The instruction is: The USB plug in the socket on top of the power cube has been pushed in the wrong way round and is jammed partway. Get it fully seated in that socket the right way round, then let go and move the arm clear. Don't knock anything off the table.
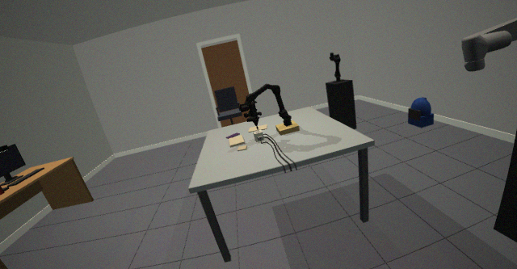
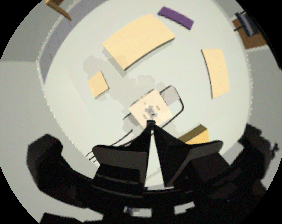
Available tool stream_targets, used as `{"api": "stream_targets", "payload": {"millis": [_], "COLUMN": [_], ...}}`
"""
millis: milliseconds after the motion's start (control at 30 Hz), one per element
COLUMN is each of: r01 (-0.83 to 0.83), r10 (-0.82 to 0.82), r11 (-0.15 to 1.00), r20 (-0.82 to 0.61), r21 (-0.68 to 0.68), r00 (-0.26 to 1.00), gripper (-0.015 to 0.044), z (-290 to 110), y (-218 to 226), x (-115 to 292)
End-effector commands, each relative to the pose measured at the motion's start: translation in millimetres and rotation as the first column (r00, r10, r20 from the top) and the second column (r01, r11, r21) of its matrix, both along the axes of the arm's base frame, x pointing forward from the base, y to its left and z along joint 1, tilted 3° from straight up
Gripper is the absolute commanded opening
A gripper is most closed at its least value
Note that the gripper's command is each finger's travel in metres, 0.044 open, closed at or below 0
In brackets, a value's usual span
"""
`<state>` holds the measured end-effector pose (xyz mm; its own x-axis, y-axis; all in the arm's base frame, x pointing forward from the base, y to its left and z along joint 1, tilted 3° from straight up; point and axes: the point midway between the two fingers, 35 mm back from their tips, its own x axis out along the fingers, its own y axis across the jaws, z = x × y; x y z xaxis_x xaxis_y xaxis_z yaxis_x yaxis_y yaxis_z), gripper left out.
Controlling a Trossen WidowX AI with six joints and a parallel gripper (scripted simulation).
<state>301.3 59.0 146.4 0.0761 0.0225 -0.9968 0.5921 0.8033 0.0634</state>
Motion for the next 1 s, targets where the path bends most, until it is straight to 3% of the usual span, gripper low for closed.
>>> {"api": "stream_targets", "payload": {"millis": [0,467,967], "r01": [0.099,0.448,0.755], "r10": [-0.099,-0.448,-0.754], "r11": [0.995,0.893,0.653], "r20": [-0.002,-0.018,-0.043], "r21": [0.007,0.032,0.050], "r00": [0.995,0.894,0.655], "gripper": [0.0000,0.0000,0.0000], "z": [0.0,-0.1,-0.1], "y": [0.0,0.0,0.0], "x": [0.1,0.1,0.1]}}
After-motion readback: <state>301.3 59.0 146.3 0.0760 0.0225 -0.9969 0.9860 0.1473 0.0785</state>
